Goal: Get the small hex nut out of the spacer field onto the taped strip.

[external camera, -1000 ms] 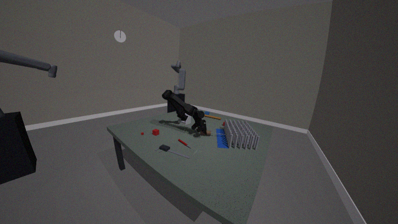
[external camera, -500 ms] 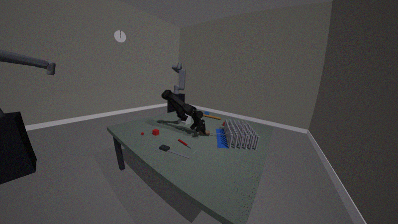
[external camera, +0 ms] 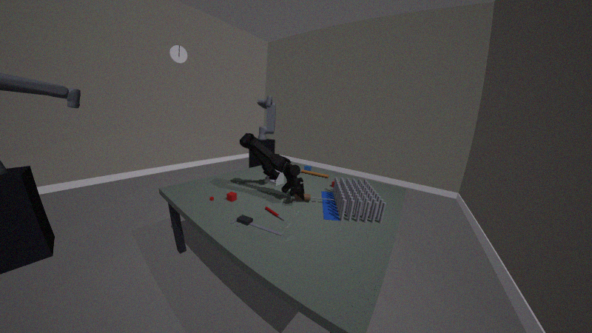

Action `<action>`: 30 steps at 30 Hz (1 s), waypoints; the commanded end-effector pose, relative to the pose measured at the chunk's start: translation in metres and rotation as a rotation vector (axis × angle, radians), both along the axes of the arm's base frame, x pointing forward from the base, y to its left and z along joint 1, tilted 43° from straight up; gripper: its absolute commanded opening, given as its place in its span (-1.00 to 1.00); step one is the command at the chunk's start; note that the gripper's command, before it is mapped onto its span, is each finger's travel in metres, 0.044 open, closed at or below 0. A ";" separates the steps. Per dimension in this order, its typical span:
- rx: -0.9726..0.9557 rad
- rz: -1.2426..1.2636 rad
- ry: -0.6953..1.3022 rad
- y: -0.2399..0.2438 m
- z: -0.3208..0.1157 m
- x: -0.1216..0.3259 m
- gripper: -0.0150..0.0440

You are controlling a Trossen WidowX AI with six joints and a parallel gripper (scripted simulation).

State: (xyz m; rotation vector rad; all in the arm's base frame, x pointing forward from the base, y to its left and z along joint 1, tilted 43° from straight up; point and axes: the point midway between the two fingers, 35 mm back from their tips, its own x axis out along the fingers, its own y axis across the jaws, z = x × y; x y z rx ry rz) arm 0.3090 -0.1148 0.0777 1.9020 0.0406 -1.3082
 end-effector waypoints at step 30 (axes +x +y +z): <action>0.001 0.009 -0.005 -0.003 0.010 -0.017 -0.49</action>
